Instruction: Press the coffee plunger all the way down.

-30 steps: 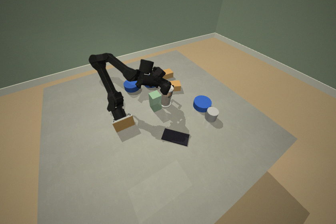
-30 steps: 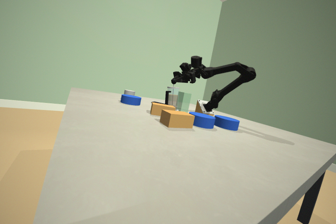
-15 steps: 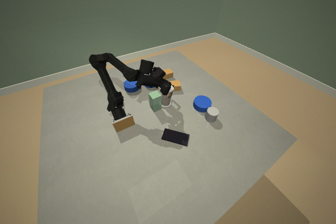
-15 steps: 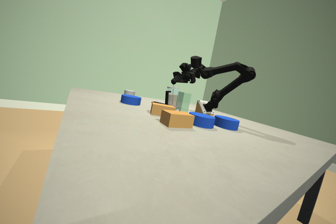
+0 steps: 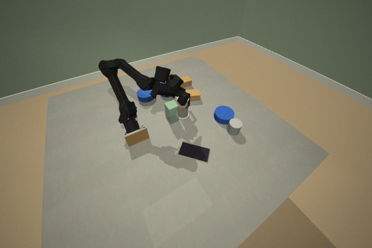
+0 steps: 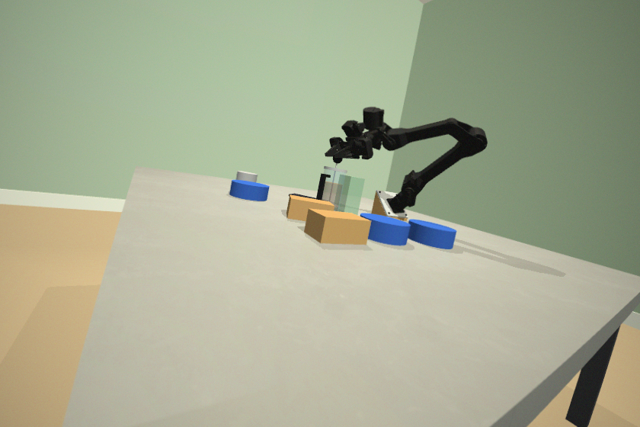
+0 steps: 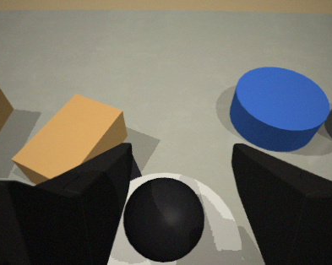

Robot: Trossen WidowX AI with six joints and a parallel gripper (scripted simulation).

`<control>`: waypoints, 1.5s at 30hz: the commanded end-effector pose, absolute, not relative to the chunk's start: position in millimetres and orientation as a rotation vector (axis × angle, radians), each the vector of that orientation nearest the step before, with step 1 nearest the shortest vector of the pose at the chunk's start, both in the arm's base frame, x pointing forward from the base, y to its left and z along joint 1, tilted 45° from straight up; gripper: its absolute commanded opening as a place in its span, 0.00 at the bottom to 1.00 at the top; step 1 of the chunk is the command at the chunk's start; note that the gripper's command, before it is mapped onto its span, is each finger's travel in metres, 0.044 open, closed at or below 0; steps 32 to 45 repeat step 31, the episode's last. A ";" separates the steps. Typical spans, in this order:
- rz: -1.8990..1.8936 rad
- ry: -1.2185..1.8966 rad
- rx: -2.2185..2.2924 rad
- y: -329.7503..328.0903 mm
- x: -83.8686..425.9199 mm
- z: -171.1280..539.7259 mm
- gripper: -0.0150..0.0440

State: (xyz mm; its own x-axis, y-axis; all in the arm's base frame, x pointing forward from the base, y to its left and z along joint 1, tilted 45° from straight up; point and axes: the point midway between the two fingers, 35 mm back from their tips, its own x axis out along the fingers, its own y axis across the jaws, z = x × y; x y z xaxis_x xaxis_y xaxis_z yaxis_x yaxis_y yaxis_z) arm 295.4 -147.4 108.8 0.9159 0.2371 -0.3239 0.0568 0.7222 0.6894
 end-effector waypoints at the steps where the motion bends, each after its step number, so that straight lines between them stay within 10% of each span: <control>1: 0.091 0.413 0.761 -149.1 295.3 107.7 0.78; 6: 0.091 0.413 0.761 -149.1 295.3 107.7 1.00; 45: 0.096 0.428 0.774 -193.1 266.9 168.7 1.00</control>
